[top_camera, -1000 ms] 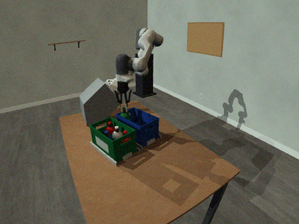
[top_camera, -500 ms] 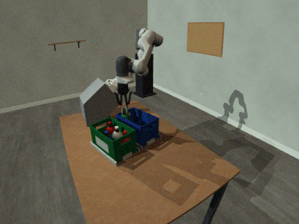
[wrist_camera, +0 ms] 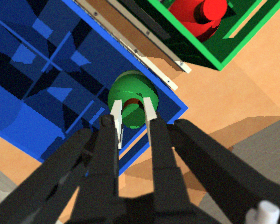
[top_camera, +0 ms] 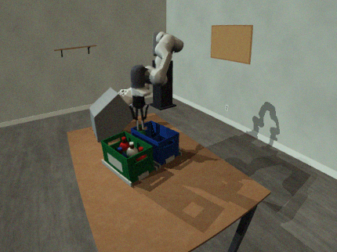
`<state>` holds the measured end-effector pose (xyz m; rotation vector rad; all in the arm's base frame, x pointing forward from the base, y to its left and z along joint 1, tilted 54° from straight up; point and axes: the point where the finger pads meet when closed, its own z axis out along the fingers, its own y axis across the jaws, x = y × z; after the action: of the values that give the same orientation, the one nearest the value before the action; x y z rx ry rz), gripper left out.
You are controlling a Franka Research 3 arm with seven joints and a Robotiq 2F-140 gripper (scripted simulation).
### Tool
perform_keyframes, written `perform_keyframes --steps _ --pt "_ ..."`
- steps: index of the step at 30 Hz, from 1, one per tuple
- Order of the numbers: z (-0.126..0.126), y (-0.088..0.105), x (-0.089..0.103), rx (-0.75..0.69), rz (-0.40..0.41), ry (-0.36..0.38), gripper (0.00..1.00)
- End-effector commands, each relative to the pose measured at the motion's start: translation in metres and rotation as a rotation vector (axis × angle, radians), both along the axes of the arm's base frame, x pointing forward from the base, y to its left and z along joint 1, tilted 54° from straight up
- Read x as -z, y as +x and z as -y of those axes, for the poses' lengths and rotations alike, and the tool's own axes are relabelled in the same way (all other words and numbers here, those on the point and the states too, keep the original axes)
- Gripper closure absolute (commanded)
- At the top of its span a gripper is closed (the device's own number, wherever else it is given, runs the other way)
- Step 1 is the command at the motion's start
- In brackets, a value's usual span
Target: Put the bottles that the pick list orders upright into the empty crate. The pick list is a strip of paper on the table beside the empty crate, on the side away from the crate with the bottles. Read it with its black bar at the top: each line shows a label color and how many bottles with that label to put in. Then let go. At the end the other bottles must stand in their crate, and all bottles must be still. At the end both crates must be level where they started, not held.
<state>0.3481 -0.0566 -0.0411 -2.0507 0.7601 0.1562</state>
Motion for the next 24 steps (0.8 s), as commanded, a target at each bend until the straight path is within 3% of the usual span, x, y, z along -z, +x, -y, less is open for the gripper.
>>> perform_keyframes --steps 1,24 --pt "0.0025 0.0029 0.0039 0.005 0.007 -0.015 1.0" --pt "-0.0026 0.0037 0.0071 0.005 0.007 -0.015 1.0"
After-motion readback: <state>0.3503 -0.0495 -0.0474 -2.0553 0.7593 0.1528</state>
